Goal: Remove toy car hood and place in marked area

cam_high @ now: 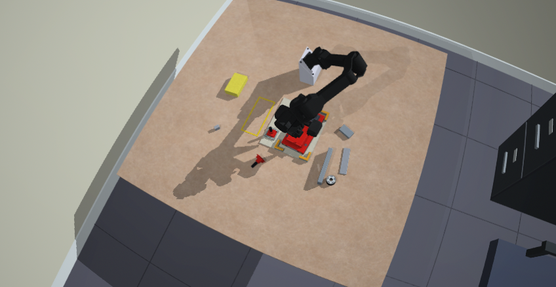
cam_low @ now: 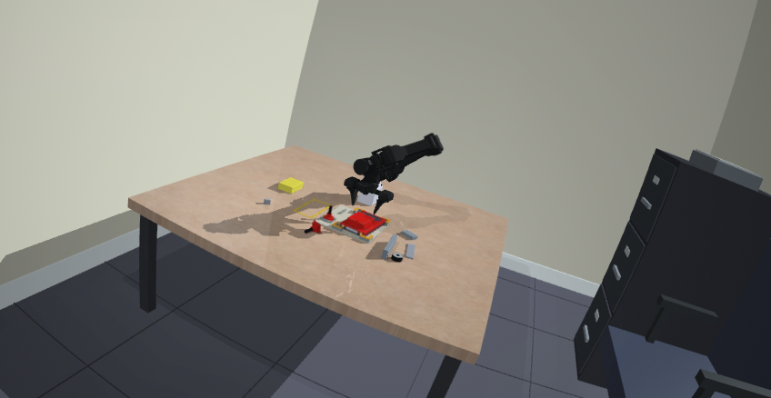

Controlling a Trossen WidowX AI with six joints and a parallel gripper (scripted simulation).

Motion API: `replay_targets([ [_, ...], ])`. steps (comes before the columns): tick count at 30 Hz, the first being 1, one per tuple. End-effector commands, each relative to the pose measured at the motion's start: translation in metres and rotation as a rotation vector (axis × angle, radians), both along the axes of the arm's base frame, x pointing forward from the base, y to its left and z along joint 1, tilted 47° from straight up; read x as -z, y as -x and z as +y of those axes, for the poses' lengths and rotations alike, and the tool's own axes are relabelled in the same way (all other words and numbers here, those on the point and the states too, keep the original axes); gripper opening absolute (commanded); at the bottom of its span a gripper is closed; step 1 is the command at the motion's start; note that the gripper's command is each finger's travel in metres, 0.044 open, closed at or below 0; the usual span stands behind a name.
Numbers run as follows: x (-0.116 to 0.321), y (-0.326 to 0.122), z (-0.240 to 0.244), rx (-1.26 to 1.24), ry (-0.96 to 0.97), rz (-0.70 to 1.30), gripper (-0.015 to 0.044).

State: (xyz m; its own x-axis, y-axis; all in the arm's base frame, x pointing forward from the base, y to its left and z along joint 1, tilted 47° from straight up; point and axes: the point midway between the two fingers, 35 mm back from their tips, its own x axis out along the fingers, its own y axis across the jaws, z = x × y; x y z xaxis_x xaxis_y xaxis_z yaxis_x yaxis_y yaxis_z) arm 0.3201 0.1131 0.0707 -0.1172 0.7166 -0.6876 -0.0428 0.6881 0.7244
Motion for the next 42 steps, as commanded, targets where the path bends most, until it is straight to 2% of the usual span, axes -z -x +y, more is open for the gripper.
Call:
replay_targets([
  [1,0.002,0.0,0.002,0.004,-0.005,0.005,0.044],
  [42,0.018,0.002,0.019,0.003,-0.007,0.005,0.044],
])
